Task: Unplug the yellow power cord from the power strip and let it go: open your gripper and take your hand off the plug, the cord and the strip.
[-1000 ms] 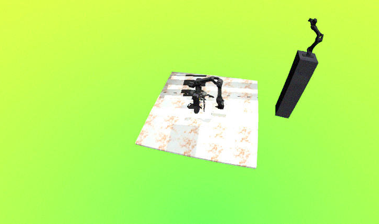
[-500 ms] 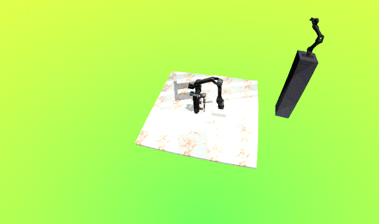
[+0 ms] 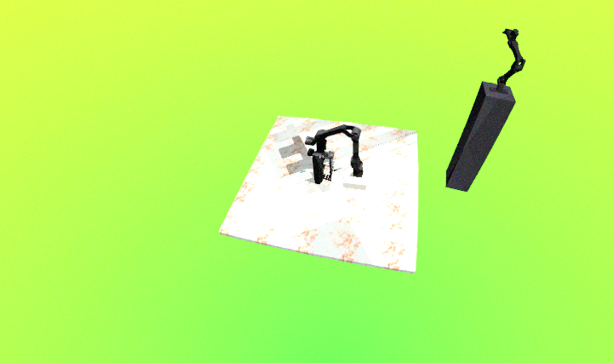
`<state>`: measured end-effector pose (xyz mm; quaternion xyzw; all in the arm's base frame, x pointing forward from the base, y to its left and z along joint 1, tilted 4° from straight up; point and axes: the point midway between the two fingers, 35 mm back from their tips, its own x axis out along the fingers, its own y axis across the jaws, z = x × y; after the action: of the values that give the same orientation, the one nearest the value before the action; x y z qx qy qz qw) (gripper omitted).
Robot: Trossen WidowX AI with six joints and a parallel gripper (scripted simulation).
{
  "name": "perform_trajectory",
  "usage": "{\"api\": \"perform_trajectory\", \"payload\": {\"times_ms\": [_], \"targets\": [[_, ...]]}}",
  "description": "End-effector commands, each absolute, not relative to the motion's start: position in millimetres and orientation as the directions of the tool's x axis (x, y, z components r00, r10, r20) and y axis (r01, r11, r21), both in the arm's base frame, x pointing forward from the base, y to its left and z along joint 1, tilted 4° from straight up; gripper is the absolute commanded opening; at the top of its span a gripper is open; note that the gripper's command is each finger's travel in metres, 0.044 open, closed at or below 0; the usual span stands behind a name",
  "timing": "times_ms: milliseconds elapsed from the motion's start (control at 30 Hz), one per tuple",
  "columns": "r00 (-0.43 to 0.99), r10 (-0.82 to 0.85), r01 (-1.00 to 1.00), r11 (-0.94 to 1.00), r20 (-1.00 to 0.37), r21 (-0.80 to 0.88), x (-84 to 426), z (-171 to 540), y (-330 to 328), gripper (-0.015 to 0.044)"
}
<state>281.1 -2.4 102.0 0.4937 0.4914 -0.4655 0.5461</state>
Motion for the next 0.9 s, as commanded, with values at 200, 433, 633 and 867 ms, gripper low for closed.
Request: {"api": "perform_trajectory", "payload": {"times_ms": [200,433,633,867], "targets": [[0.087,-0.023,0.993,0.079,-0.996,0.085,281.7,102.5,-2.3,0.0008],[0.087,-0.024,0.993,0.079,-0.996,0.084,282.8,102.7,-7.5,0.0000],[0.086,-0.025,0.993,0.078,-0.996,0.084,284.4,103.1,-16.9,0.0000],[0.085,-0.027,0.993,0.078,-0.996,0.083,285.6,103.6,-28.0,0.0000]]}}
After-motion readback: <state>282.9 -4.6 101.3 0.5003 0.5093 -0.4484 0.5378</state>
